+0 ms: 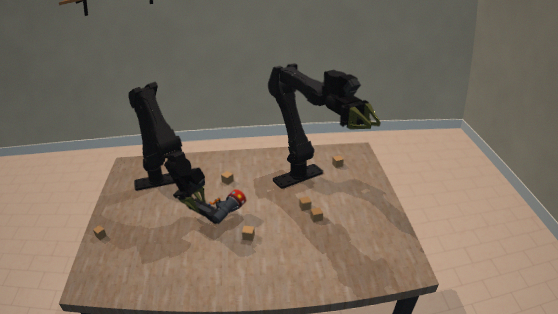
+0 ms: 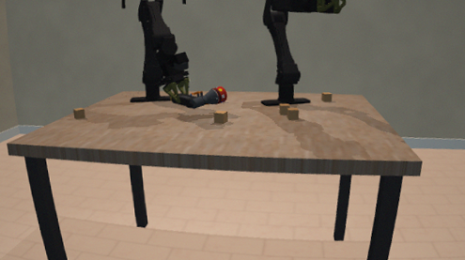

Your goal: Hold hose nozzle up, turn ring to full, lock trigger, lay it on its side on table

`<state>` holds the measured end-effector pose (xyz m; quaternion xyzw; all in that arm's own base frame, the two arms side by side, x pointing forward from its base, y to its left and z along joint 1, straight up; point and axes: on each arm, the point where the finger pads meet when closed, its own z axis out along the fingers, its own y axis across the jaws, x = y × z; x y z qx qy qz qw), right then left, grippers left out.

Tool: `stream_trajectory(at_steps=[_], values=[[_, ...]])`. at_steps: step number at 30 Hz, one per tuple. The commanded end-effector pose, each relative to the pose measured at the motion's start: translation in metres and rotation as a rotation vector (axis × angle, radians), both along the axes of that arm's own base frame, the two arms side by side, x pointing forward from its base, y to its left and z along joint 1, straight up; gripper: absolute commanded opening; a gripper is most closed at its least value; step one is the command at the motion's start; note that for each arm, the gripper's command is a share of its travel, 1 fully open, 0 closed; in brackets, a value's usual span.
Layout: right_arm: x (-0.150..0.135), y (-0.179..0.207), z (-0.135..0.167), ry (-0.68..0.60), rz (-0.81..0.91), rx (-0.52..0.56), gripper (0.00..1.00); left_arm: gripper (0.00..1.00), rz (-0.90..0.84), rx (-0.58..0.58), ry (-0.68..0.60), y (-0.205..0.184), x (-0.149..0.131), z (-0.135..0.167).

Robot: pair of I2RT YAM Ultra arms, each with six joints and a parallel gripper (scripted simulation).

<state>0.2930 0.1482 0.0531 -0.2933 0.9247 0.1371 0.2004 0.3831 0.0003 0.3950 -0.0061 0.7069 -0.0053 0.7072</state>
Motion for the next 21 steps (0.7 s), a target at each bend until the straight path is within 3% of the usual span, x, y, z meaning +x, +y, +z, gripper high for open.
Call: stream_trajectory(at_steps=[1, 3, 7, 8, 18, 20, 21], values=[[0.017, 0.012, 0.018, -0.081, 0.009, 0.061, 0.36, 0.37, 0.003, 0.004, 0.025, -0.001, 0.004, -0.010], [0.007, 0.012, -0.006, -0.031, 0.014, 0.044, 0.36, 0.37, 0.003, 0.004, 0.025, -0.001, 0.004, -0.010], [0.016, 0.012, 0.005, -0.076, 0.005, 0.059, 0.36, 0.37, 0.003, 0.004, 0.025, -0.001, 0.004, -0.010], [0.012, 0.008, -0.008, -0.047, -0.003, 0.049, 0.36, 0.37, 0.003, 0.004, 0.025, -0.001, 0.004, -0.010], [0.016, 0.010, -0.005, -0.076, 0.001, 0.059, 0.36, 0.37, 0.003, 0.004, 0.025, -0.001, 0.004, -0.010], [0.004, 0.009, -0.026, -0.032, 0.007, 0.043, 0.36, 0.37, 0.003, 0.004, 0.025, -0.001, 0.004, -0.010], [0.009, 0.012, -0.022, -0.046, 0.010, 0.048, 0.36, 0.37, 0.003, 0.004, 0.025, -0.001, 0.004, -0.010]])
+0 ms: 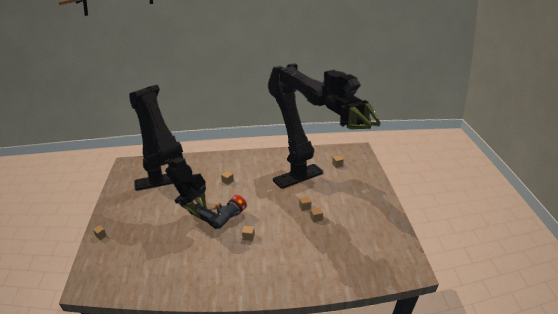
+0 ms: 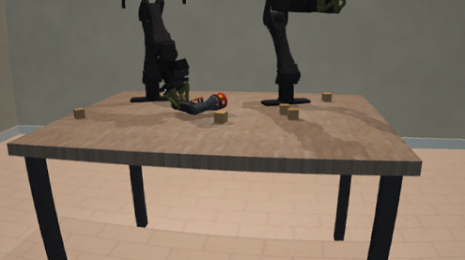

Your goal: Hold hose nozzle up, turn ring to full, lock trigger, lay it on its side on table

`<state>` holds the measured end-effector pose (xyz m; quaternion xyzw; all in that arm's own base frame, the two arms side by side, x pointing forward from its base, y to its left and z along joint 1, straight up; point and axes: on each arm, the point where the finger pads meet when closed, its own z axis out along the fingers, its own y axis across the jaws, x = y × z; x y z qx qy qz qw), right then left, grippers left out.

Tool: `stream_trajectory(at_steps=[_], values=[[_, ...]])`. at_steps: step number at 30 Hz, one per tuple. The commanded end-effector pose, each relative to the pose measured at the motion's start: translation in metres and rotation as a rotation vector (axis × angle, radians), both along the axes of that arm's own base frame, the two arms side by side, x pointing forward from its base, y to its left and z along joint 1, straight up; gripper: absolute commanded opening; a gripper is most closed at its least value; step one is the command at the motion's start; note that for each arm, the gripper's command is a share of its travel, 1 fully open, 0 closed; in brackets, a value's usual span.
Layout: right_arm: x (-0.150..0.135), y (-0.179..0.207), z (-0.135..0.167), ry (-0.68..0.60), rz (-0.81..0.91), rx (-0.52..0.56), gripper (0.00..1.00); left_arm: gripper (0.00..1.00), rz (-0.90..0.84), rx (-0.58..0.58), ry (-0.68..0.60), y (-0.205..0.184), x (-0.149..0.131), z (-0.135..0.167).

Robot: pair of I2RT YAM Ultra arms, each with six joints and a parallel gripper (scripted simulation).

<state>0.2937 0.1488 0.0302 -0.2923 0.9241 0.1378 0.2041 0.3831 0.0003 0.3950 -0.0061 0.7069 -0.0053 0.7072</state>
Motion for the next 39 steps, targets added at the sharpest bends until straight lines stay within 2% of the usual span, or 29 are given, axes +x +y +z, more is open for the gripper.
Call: stream_trajectory(at_steps=[1, 5, 7, 9, 11, 14, 16, 19, 22, 23, 25, 32, 38, 39], values=[[0.010, 0.013, 0.003, -0.047, 0.015, 0.046, 0.36, 0.37, 0.003, 0.004, 0.025, -0.001, 0.004, -0.010], [0.012, 0.007, -0.004, -0.046, -0.003, 0.045, 0.36, 0.37, 0.003, 0.004, 0.025, -0.001, 0.004, -0.010], [0.022, 0.009, 0.014, -0.093, -0.004, 0.062, 0.36, 0.37, 0.003, 0.004, 0.025, -0.001, 0.004, -0.010], [0.004, 0.010, -0.009, -0.028, 0.015, 0.040, 0.36, 0.37, 0.003, 0.004, 0.025, -0.001, 0.004, -0.010], [0.018, 0.013, 0.005, -0.067, 0.008, 0.053, 0.36, 0.37, 0.003, 0.004, 0.025, -0.001, 0.004, -0.010], [0.020, 0.012, 0.010, -0.082, 0.005, 0.058, 0.36, 0.37, 0.003, 0.004, 0.025, -0.001, 0.004, -0.010], [0.004, 0.009, -0.013, -0.019, 0.010, 0.036, 0.36, 0.37, 0.003, 0.004, 0.025, -0.001, 0.004, -0.010], [0.013, 0.014, 0.001, -0.060, 0.015, 0.051, 0.36, 0.37, 0.003, 0.004, 0.025, -0.001, 0.004, -0.010], [0.004, 0.008, -0.010, -0.033, 0.006, 0.042, 0.36, 0.37, 0.003, 0.004, 0.025, -0.001, 0.004, -0.010], [0.021, 0.011, 0.012, -0.098, -0.001, 0.063, 0.50, 0.37, 0.003, 0.004, 0.025, -0.001, 0.004, -0.010], [0.026, 0.013, 0.012, -0.097, 0.001, 0.063, 0.50, 0.37, 0.003, 0.004, 0.025, -0.001, 0.004, -0.010], [0.016, 0.011, 0.002, -0.068, 0.007, 0.052, 0.50, 0.37, 0.003, 0.004, 0.025, -0.001, 0.004, -0.010], [0.016, 0.011, 0.003, -0.062, 0.007, 0.050, 0.50, 0.37, 0.003, 0.004, 0.025, -0.001, 0.004, -0.010], [0.016, 0.006, 0.015, -0.072, 0.005, 0.049, 0.50, 0.37, 0.003, 0.004, 0.025, -0.001, 0.004, -0.010]])
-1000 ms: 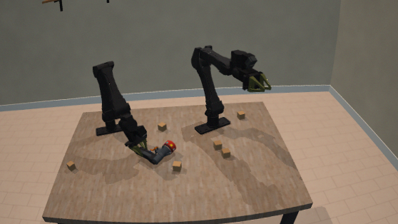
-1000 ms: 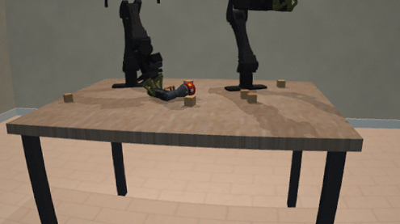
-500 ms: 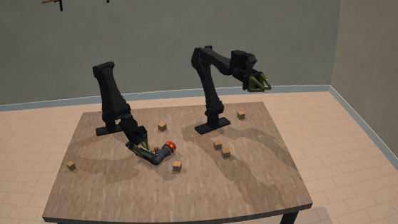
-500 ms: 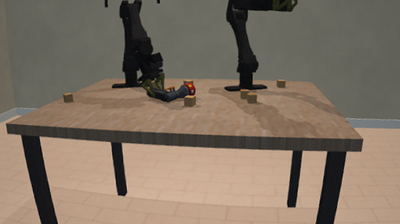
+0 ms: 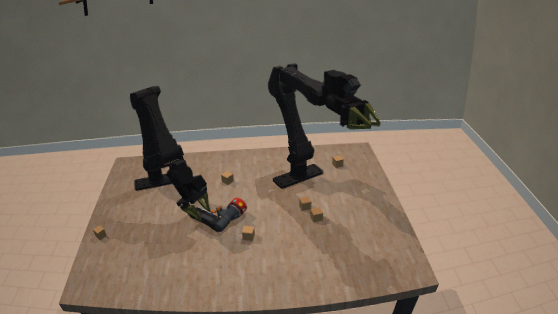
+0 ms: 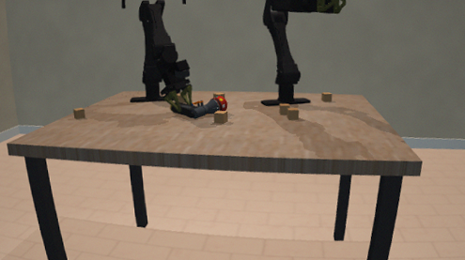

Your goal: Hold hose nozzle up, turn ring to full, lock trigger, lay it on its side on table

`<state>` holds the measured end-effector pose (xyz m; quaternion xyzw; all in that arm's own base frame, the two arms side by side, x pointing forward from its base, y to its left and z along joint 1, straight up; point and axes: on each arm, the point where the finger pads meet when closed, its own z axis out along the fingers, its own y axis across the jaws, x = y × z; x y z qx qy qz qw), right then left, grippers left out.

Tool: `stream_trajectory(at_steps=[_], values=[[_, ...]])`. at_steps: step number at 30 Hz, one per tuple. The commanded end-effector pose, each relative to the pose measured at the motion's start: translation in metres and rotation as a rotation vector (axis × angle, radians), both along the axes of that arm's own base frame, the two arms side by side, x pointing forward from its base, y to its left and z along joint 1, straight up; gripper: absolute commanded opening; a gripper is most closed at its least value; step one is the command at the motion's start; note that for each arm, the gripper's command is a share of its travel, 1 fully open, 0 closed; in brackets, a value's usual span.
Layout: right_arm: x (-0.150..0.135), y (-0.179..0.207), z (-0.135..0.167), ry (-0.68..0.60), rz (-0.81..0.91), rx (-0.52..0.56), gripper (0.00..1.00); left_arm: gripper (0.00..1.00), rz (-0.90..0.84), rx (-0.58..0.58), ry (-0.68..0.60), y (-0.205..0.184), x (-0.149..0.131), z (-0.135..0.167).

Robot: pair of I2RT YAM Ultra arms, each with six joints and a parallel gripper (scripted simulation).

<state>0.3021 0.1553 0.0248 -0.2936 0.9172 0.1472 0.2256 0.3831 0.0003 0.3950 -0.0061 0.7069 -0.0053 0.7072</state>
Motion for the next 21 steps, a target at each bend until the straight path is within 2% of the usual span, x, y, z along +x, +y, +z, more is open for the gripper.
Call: stream_trajectory(at_steps=[1, 5, 9, 10, 11, 21], values=[[0.008, 0.000, 0.021, -0.031, 0.001, 0.017, 0.50, 0.37, 0.003, 0.004, 0.025, -0.001, 0.004, -0.010], [0.005, -0.002, 0.026, -0.031, 0.004, 0.016, 0.50, 0.37, 0.003, 0.004, 0.025, -0.001, 0.004, -0.010], [0.004, 0.001, 0.021, -0.028, 0.009, 0.016, 0.50, 0.37, 0.003, 0.004, 0.025, -0.001, 0.004, -0.010], [-0.005, -0.002, 0.011, 0.000, 0.009, 0.006, 0.50, 0.37, 0.003, 0.004, 0.025, -0.001, 0.004, -0.010], [-0.002, -0.007, 0.032, -0.016, 0.007, 0.011, 0.50, 0.37, 0.003, 0.004, 0.025, -0.001, 0.004, -0.010], [-0.023, -0.025, 0.062, 0.008, 0.013, 0.004, 0.50, 0.37, 0.003, 0.004, 0.025, -0.001, 0.004, -0.010]])
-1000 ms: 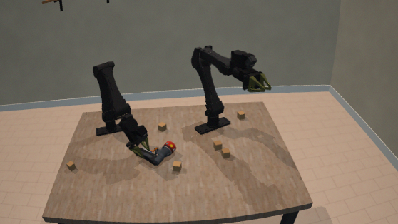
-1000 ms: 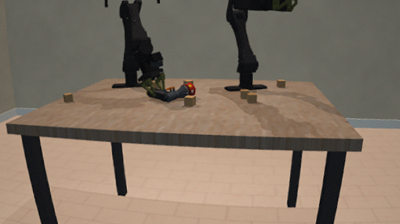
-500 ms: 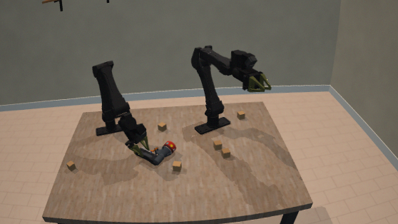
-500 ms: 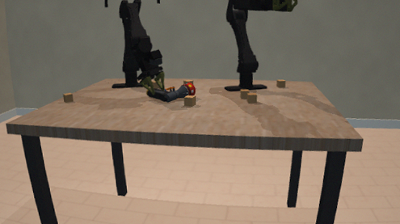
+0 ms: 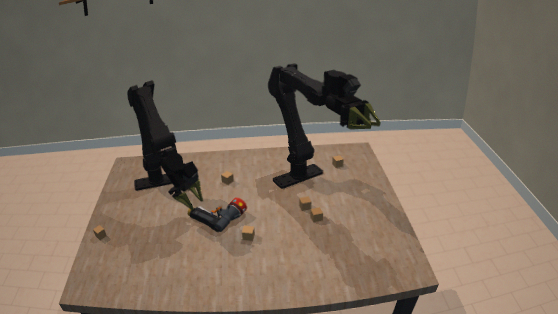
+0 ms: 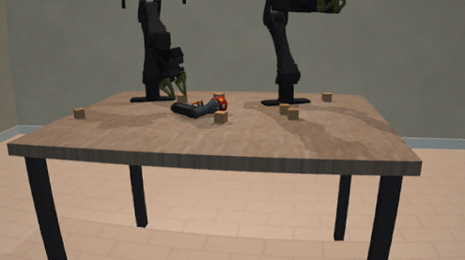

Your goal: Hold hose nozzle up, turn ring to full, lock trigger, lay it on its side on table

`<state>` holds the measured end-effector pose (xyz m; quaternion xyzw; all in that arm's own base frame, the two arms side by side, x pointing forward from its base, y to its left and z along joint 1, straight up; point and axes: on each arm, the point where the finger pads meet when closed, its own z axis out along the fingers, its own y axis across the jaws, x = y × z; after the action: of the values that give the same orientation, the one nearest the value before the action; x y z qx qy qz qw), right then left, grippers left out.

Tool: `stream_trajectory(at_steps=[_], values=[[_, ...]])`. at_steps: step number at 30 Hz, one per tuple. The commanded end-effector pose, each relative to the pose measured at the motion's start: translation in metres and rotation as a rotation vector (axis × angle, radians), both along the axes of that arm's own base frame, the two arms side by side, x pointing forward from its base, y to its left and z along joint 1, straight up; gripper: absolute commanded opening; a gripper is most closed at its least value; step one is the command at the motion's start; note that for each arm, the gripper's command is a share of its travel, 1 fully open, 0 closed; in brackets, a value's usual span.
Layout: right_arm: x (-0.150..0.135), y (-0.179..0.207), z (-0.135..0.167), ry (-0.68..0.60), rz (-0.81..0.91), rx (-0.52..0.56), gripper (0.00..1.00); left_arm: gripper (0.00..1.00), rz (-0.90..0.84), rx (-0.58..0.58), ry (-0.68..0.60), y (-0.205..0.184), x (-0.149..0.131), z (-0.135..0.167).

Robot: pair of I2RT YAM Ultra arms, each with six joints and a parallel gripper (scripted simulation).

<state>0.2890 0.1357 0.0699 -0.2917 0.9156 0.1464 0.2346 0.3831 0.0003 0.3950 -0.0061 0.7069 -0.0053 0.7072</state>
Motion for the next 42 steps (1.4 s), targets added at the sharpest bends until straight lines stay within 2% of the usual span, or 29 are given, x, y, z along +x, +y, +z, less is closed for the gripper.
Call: stream_trajectory(at_steps=[1, 2, 3, 5, 6, 7, 12, 13, 20, 23, 24, 34, 37, 40, 42], values=[[-0.012, -0.007, 0.020, 0.026, 0.019, -0.002, 0.50, 0.37, 0.003, 0.004, 0.025, -0.001, 0.004, -0.010], [-0.013, -0.008, 0.023, 0.026, 0.019, -0.002, 0.50, 0.37, 0.003, 0.004, 0.025, -0.001, 0.004, -0.010], [-0.001, -0.004, 0.021, -0.009, 0.008, 0.008, 0.50, 0.37, 0.003, 0.004, 0.025, -0.001, 0.004, -0.010], [-0.001, -0.004, 0.021, -0.009, 0.008, 0.008, 0.50, 0.37, 0.003, 0.004, 0.025, -0.001, 0.004, -0.010], [-0.014, -0.005, 0.006, 0.034, 0.017, -0.004, 0.50, 0.37, 0.003, 0.004, 0.025, -0.001, 0.004, -0.010], [-0.020, -0.004, 0.005, 0.028, 0.025, -0.003, 0.50, 0.37, 0.003, 0.004, 0.025, -0.001, 0.004, -0.010], [-0.009, -0.003, 0.008, 0.021, 0.019, -0.001, 0.50, 0.37, 0.003, 0.004, 0.025, -0.001, 0.004, -0.010], [0.015, -0.005, 0.038, -0.097, -0.020, 0.023, 0.50, 0.37, 0.003, 0.003, 0.025, -0.001, 0.004, -0.010], [0.044, -0.016, 0.061, -0.204, -0.114, 0.032, 0.50, 0.37, 0.002, 0.002, 0.027, -0.001, 0.004, -0.008], [0.046, -0.017, 0.061, -0.206, -0.124, 0.031, 0.50, 0.37, 0.001, 0.002, 0.006, -0.001, 0.001, -0.001], [0.049, -0.019, 0.074, -0.248, -0.133, 0.041, 0.50, 0.37, -0.007, 0.001, 0.023, -0.002, 0.004, -0.006], [0.086, -0.043, 0.136, -0.452, -0.274, 0.079, 0.50, 0.37, -0.003, -0.004, 0.005, -0.002, 0.002, 0.004], [0.094, -0.051, 0.157, -0.514, -0.314, 0.092, 0.50, 0.37, 0.001, -0.005, 0.002, -0.002, 0.002, 0.005], [0.097, -0.053, 0.155, -0.509, -0.325, 0.090, 0.50, 0.37, 0.003, -0.004, 0.006, 0.000, 0.000, 0.002], [0.096, -0.059, 0.178, -0.572, -0.345, 0.106, 0.50, 0.37, -0.001, -0.005, 0.003, -0.003, 0.002, 0.005]])
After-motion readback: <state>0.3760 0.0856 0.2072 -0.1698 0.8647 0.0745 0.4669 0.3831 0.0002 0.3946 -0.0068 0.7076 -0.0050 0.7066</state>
